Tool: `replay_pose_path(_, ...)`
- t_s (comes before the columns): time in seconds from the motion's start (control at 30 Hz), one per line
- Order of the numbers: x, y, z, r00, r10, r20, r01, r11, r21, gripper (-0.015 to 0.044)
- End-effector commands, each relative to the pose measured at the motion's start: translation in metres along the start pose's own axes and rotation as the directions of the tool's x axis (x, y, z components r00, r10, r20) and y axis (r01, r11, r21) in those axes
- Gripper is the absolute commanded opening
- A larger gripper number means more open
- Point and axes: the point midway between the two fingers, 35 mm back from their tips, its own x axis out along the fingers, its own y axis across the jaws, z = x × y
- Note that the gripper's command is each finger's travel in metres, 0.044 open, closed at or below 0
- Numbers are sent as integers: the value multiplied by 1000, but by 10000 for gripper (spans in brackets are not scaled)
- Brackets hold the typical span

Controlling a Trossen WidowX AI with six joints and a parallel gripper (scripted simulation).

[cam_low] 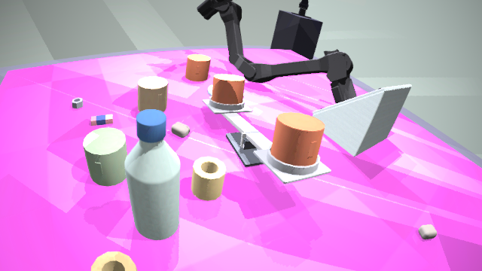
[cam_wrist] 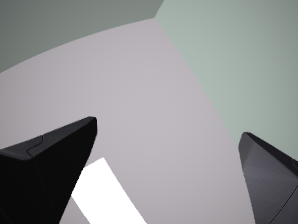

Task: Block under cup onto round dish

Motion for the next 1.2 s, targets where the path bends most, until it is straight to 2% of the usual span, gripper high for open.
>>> replay_pose_path(0.0, 0, 1, -2, 1000, 3, -2, -3, 1000, -5, 426)
replay_pose_path(0.17, 5, 29, -45, 996, 65, -68, -72, 990, -121, 440)
replay_pose_path(0.47, 3, 54, -143, 965, 39, -259, -98, 971, -219, 440)
replay_pose_path(0.73, -10, 55, -242, 901, -41, -431, -102, 948, -303, 440)
replay_pose_path(0.97, -19, 45, -285, 862, -102, -496, -87, 935, -344, 440)
replay_pose_path(1.17, -31, 20, -337, 811, -226, -540, -45, 895, -443, 440)
